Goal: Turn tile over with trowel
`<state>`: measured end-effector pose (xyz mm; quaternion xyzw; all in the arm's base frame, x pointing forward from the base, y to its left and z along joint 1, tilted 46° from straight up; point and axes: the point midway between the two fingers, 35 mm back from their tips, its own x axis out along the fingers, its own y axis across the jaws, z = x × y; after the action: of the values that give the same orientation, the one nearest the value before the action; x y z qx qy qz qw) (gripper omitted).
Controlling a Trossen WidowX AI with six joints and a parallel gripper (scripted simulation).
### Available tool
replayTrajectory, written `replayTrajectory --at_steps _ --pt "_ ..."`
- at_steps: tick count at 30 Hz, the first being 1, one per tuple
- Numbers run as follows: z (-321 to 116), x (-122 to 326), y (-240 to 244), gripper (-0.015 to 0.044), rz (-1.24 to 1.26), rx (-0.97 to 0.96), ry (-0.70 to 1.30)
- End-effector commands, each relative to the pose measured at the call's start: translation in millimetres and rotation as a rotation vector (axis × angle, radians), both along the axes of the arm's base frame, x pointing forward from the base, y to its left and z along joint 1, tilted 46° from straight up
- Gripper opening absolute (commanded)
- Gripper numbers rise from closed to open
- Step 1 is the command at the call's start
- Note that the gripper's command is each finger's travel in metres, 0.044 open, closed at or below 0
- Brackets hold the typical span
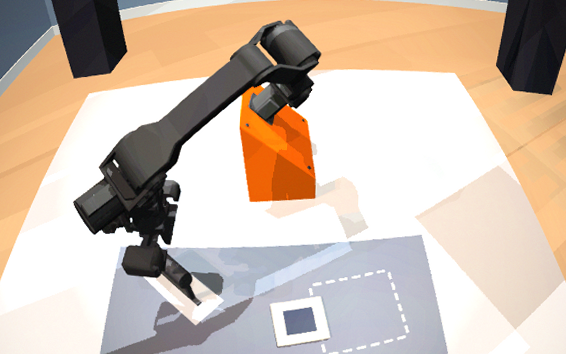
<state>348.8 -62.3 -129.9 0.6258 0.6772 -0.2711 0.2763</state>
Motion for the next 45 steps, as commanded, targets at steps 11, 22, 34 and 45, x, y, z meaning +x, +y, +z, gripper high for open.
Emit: replayTrajectory --at_steps 11,22,34,45 --pt "-5 -9 -9 0.027 -0.328 -0.032 0.336" --pt "-8 -11 -10 0.027 -0.416 -0.041 0.424" --pt "-23 -12 3 0.027 -0.437 -0.042 0.444" --pt "-35 -14 15 0.027 -0.456 -0.043 0.464"
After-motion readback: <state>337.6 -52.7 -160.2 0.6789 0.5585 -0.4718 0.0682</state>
